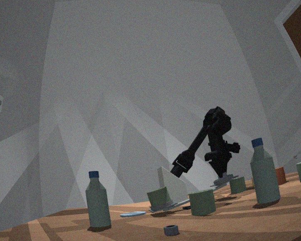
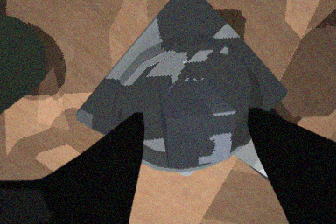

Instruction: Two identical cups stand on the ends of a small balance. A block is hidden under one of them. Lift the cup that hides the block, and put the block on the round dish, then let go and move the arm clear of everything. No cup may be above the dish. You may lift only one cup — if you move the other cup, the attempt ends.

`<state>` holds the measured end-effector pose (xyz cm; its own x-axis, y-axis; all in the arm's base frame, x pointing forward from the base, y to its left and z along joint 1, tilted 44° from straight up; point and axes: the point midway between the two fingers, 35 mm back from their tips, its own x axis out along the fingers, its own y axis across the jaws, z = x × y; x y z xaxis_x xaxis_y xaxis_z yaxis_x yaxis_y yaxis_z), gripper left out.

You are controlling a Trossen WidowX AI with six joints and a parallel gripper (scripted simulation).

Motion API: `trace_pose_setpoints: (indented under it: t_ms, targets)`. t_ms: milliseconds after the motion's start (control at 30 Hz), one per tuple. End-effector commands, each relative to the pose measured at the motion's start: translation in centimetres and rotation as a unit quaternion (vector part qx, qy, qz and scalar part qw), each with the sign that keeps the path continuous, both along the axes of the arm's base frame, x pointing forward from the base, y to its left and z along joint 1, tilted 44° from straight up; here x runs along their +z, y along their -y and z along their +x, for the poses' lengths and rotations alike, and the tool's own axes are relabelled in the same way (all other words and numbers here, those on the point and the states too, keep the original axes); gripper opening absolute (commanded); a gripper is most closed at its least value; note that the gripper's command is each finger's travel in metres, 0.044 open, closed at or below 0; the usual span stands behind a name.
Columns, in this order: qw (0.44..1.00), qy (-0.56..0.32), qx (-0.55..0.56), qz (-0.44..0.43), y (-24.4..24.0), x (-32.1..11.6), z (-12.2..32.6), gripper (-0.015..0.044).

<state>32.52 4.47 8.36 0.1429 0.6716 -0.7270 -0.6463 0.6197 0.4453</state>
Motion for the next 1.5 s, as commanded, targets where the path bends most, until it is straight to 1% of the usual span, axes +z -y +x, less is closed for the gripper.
trace_pose_setpoints:
  t_ms: [0,133,333,467,500,933,1067,1200,1467]
  targets:
    - [1.0,-0.005,0.001,0.003,-0.4,-0.5,-0.1,0.026]
    - [1.0,-0.005,0.001,0.003,-0.4,-0.5,-0.1,0.0155]
    - [1.0,-0.005,0.001,0.003,-0.4,-0.5,-0.1,0.0115]
    - [1.0,-0.005,0.0,0.002,0.2,0.1,-0.1,0.001]
    - [1.0,-0.006,0.0,0.001,0.6,0.5,-0.1,0.0]
    - [1.0,-0.006,0.001,0.001,5.7,6.1,-1.2,0.0]
    - [1.0,-0.006,0.0,0.001,6.0,6.3,-1.3,0.0]
    - [1.0,-0.008,-0.002,-0.004,7.5,4.7,-1.0,0.0]
    - [1.0,-0.017,-0.01,-0.02,13.4,-2.1,-0.8,0.0]
